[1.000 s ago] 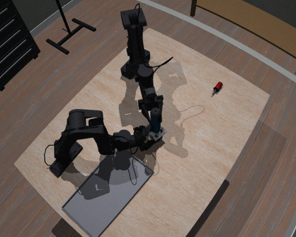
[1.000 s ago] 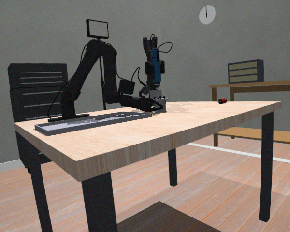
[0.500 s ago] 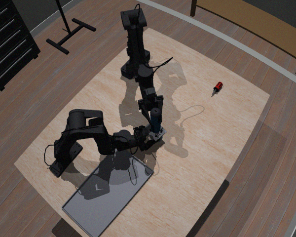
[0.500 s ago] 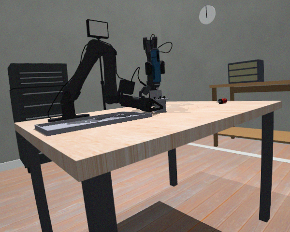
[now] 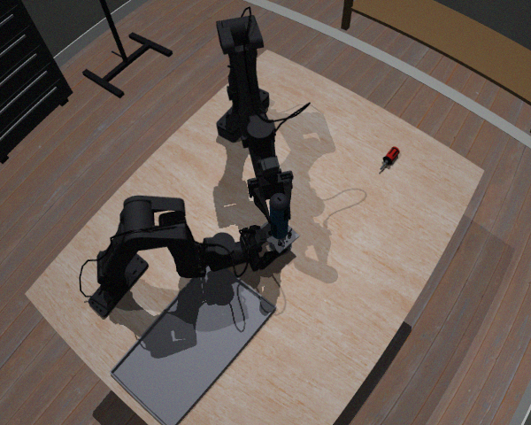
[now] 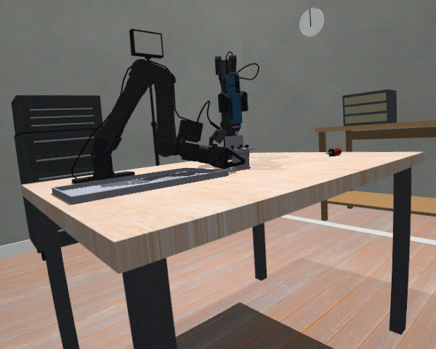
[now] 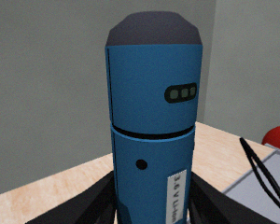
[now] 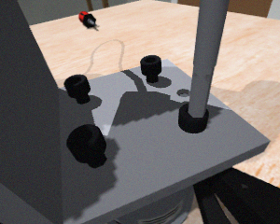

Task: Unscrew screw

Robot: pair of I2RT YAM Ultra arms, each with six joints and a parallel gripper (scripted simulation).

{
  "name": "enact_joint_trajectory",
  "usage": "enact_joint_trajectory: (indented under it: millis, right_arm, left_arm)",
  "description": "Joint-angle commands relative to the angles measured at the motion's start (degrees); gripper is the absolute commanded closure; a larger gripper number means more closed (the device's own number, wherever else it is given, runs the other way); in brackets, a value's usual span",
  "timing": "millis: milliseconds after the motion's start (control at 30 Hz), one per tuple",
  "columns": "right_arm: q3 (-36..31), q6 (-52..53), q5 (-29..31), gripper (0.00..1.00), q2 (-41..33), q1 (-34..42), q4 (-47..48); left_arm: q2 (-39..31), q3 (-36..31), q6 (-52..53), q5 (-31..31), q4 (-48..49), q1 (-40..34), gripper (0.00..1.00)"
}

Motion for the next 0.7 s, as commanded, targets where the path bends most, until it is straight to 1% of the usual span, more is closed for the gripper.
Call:
enact_joint_trajectory:
  millis: [0, 667]
  right_arm:
    - [0.37, 0.21, 0.27, 0.41, -0.28, 0.12, -0.56]
    - [0.37, 0.21, 0.27, 0.41, -0.28, 0.12, -0.56]
  left_arm:
    - [-0.28, 1.98, 0.1, 0.64, 4.38, 0.51, 0.58]
    - [-0.48, 1.79, 0.09, 0.77, 4.92, 0.8, 0.58]
